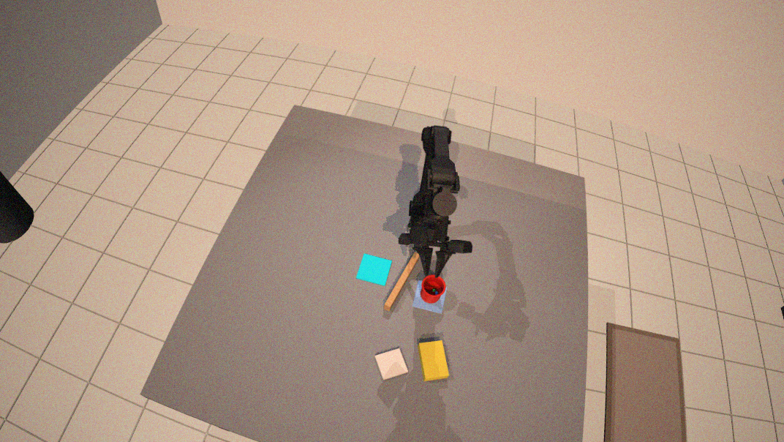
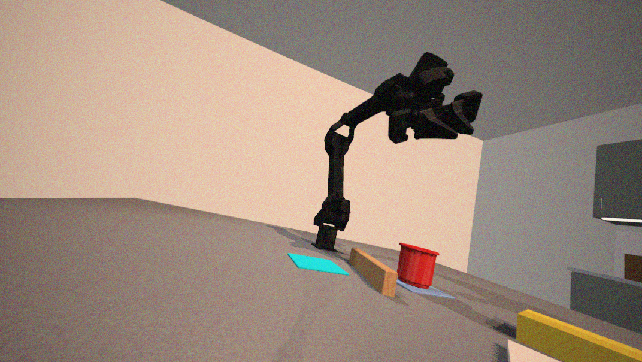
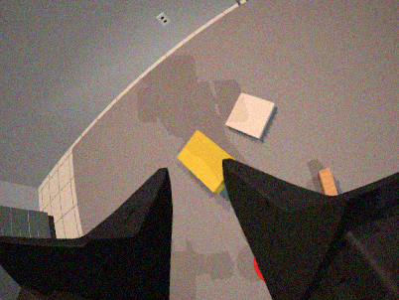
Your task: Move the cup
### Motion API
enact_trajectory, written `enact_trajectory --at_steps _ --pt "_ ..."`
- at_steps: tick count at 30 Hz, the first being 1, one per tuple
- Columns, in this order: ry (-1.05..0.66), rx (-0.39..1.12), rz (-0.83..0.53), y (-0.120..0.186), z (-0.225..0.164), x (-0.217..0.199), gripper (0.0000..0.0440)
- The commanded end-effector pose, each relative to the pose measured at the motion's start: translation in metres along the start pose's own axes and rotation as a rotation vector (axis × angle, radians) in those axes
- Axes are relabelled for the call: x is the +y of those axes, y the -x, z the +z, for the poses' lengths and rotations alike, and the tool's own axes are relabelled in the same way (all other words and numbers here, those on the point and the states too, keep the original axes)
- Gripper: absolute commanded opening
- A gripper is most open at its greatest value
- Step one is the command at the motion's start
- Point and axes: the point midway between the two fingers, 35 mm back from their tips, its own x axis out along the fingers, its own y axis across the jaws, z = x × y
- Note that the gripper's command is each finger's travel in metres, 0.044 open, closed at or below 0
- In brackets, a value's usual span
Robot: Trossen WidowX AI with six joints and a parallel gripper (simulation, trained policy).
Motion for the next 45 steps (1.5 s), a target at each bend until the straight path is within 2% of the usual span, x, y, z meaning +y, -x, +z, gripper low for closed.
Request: enact_trajectory --at_steps 1,21,45 --pt "-0.039 0.048 -0.021 -0.004 -0.006 0.002 0.0131" --pt "-0.204 0.286 -0.225 -0.018 -0.042 -0.008 0.0111" --pt "-0.221 0.545 -0.553 -0.030 -0.097 -0.052 0.0138"
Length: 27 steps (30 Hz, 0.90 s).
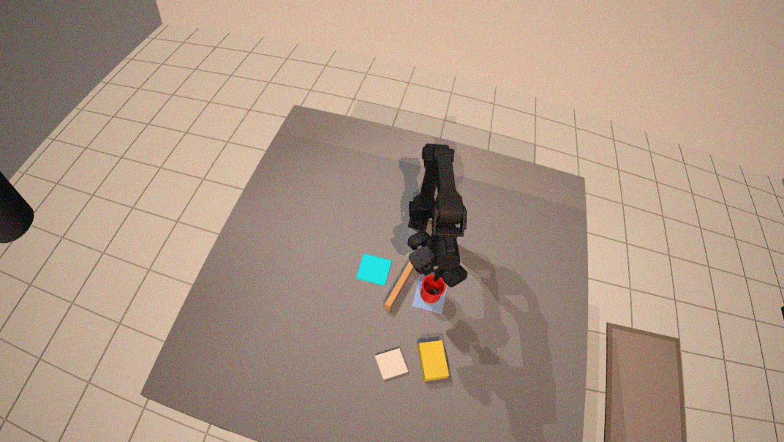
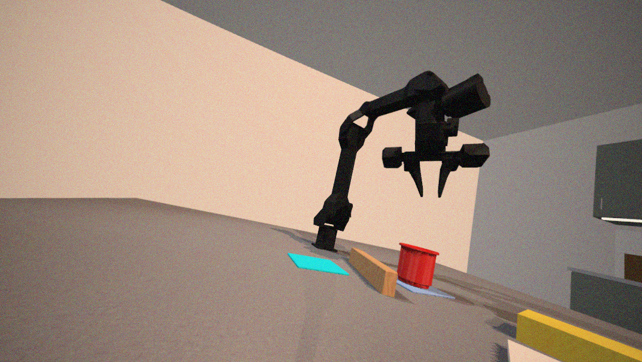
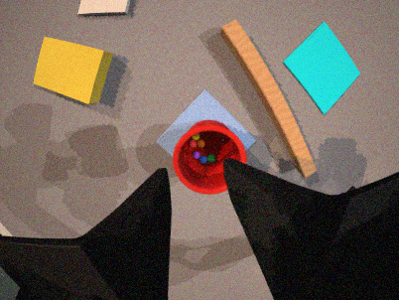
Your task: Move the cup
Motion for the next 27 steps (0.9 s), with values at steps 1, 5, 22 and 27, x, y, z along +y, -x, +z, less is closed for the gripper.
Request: enact_trajectory --at_steps 1,5,22,27 --pt "-0.007 0.028 -0.053 -0.008 -0.003 -0.005 0.0140" --pt "-0.015 0.058 -0.107 -0.016 -0.008 -0.011 0.0144" --pt "-0.054 0.118 -0.263 -0.053 -0.022 -0.028 0.0162" --pt "-0.060 0.127 -0.295 -0.066 -0.026 -0.032 0.0169"
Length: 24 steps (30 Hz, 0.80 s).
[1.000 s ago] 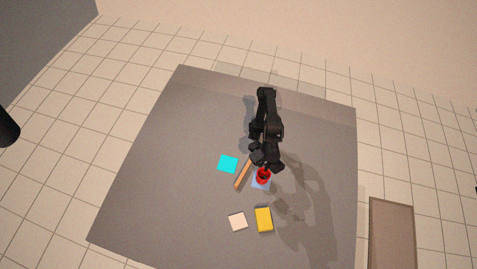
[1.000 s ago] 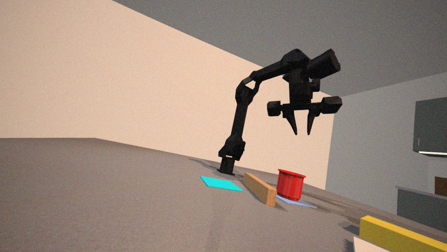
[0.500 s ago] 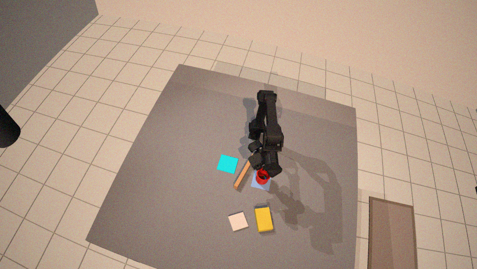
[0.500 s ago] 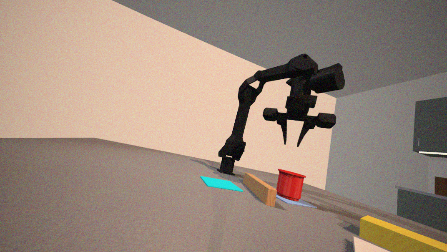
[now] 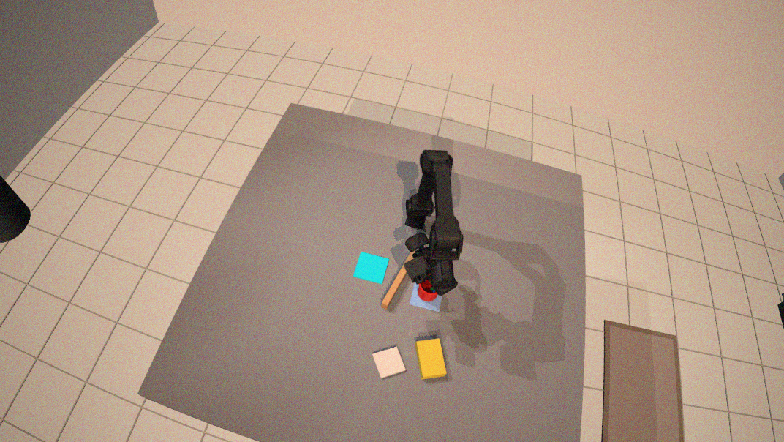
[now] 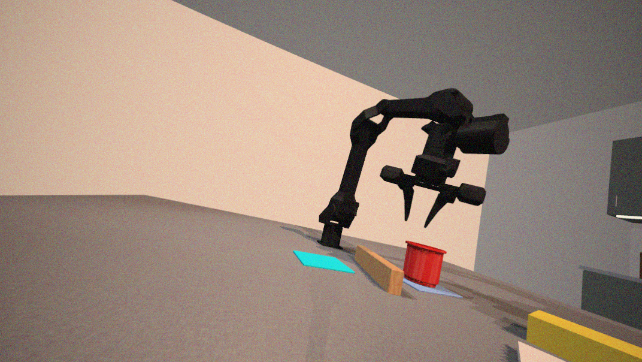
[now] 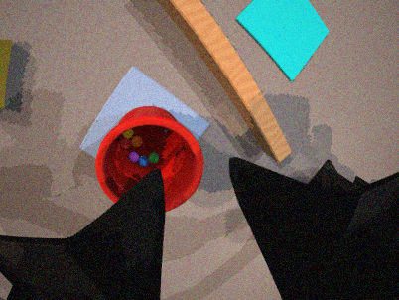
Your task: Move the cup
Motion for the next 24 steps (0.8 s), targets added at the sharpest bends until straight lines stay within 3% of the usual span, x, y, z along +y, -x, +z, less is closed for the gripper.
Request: enact_trajectory --at_steps 1,24 --pt "-0.005 0.006 -0.028 -0.011 -0.001 0.001 0.0170" --pt "0.064 0.033 -0.105 -0.082 -0.009 0.000 0.0175"
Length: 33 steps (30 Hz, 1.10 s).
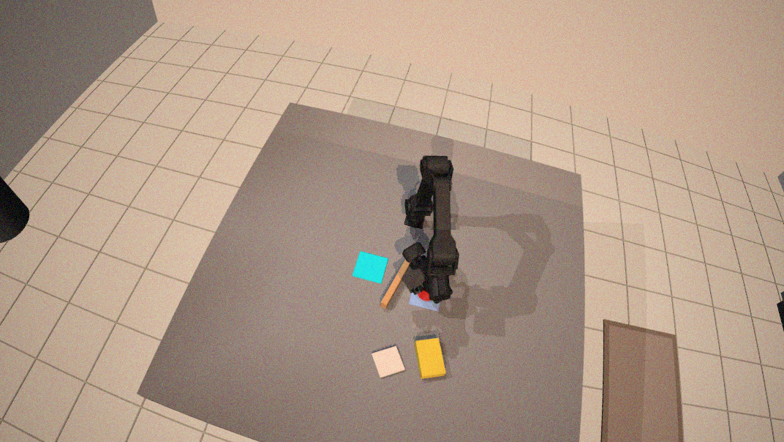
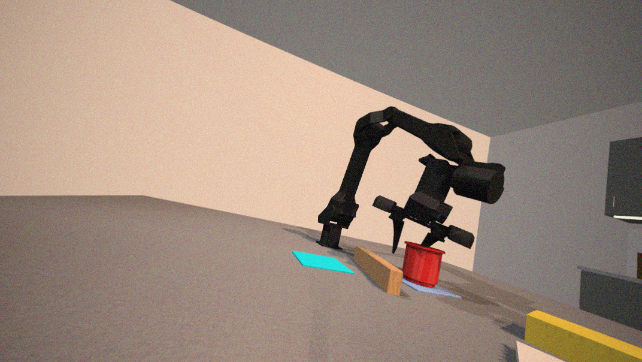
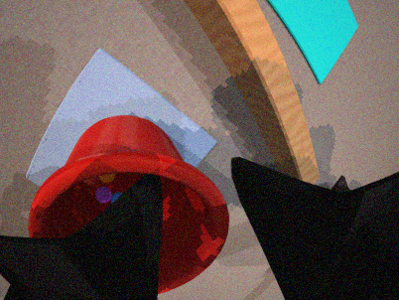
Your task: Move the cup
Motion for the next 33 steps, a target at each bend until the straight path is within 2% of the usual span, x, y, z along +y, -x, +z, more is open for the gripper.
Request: enact_trajectory --at_steps 1,7,9,23,33 --pt "0.028 0.006 -0.012 -0.012 -0.001 0.001 0.0173" --pt "0.080 -0.003 -0.009 -0.024 0.000 0.000 0.0033" --pt "0.088 -0.012 -0.006 -0.023 0.002 -0.001 0.0007" --pt "0.058 -0.030 0.043 -0.002 0.004 -0.008 0.0000" --pt "-0.019 -0.036 0.099 0.028 0.007 -0.023 0.0000"
